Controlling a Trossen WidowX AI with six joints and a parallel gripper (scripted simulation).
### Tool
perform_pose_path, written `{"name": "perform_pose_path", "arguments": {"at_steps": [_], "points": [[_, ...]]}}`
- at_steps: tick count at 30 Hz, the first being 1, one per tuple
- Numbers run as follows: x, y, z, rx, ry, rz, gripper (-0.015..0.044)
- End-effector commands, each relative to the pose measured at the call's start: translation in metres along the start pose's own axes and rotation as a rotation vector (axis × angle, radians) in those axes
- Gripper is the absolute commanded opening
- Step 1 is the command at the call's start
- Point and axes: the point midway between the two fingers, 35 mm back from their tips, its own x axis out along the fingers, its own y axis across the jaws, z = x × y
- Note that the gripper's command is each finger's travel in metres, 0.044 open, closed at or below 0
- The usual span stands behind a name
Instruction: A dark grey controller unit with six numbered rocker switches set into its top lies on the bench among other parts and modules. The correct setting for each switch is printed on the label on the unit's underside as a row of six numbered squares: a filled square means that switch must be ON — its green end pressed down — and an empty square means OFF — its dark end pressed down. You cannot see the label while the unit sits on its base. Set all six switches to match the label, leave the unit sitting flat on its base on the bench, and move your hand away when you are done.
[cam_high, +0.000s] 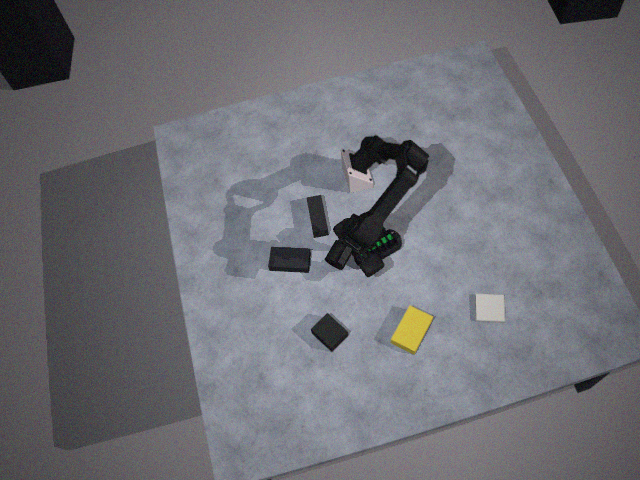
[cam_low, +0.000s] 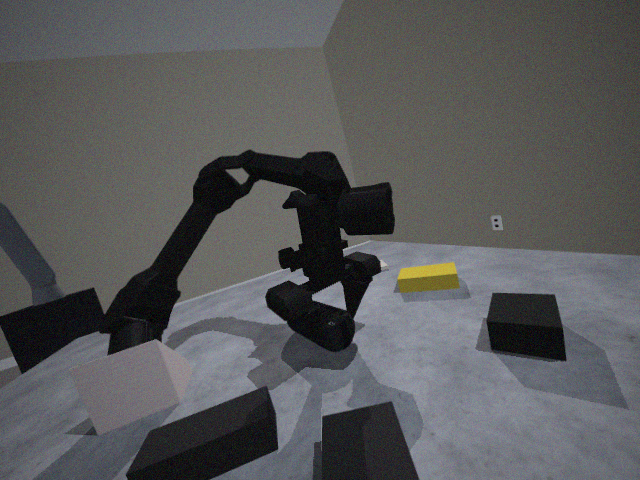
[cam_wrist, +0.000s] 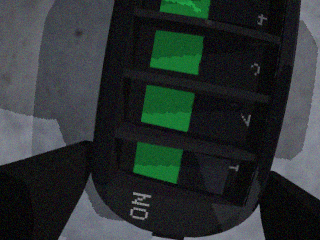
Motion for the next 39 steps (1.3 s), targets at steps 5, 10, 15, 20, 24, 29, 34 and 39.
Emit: {"name": "perform_pose_path", "arguments": {"at_steps": [5,10,15,20,24,29,34,39], "points": [[0.000,0.000,0.000,0.006,-0.001,-0.004,0.0325],[0.000,0.000,0.000,0.006,-0.001,-0.004,0.0325],[-0.002,0.000,0.001,0.006,-0.001,-0.004,0.0325],[-0.006,0.000,0.003,0.006,-0.001,-0.004,0.0335],[-0.008,0.000,0.004,0.006,0.001,-0.004,0.0335],[-0.011,0.000,0.007,0.006,0.006,-0.004,0.0335],[-0.014,0.000,0.009,0.007,0.015,-0.004,0.0335],[-0.018,0.000,0.012,0.007,0.026,-0.004,0.0335]]}}
